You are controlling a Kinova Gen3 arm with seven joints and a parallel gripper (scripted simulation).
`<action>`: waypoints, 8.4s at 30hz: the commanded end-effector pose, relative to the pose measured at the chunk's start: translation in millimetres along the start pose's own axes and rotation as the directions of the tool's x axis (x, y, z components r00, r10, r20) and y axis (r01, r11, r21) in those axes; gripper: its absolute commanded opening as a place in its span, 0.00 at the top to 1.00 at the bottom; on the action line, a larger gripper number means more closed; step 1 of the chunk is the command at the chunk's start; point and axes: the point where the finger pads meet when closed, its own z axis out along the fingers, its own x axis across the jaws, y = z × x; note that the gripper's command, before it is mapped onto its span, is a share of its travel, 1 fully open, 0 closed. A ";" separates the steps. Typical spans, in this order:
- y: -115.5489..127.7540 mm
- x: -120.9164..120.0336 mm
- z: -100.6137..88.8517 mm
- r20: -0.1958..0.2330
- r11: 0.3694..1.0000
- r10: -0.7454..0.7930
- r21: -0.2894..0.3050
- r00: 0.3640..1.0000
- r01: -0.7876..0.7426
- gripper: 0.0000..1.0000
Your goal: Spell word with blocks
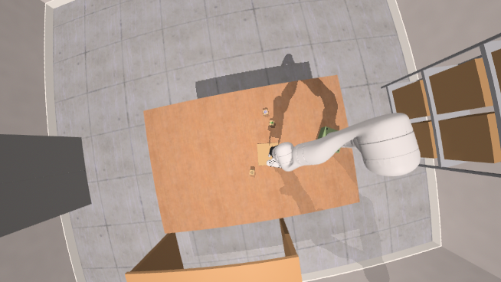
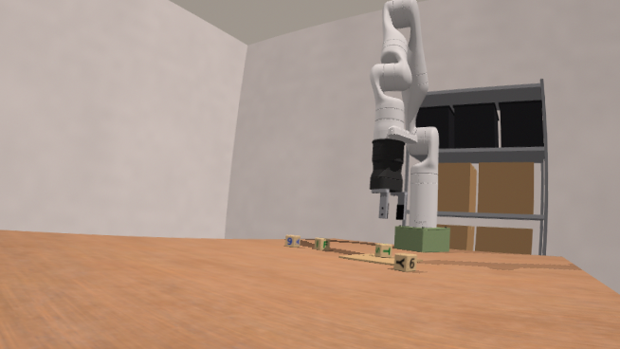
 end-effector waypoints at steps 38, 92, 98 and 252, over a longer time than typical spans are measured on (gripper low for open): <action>6.7 -36.9 7.7 0.044 0.408 -0.913 0.047 0.406 0.912 0.00; 14.2 1.3 -0.9 -0.001 -0.932 -0.362 -0.005 -0.932 0.362 0.00; 14.0 2.2 -1.2 0.000 -0.938 -0.348 -0.007 -0.938 0.348 0.00; 16.1 2.5 50.2 -0.002 -0.943 -0.333 -0.004 -0.943 0.333 0.00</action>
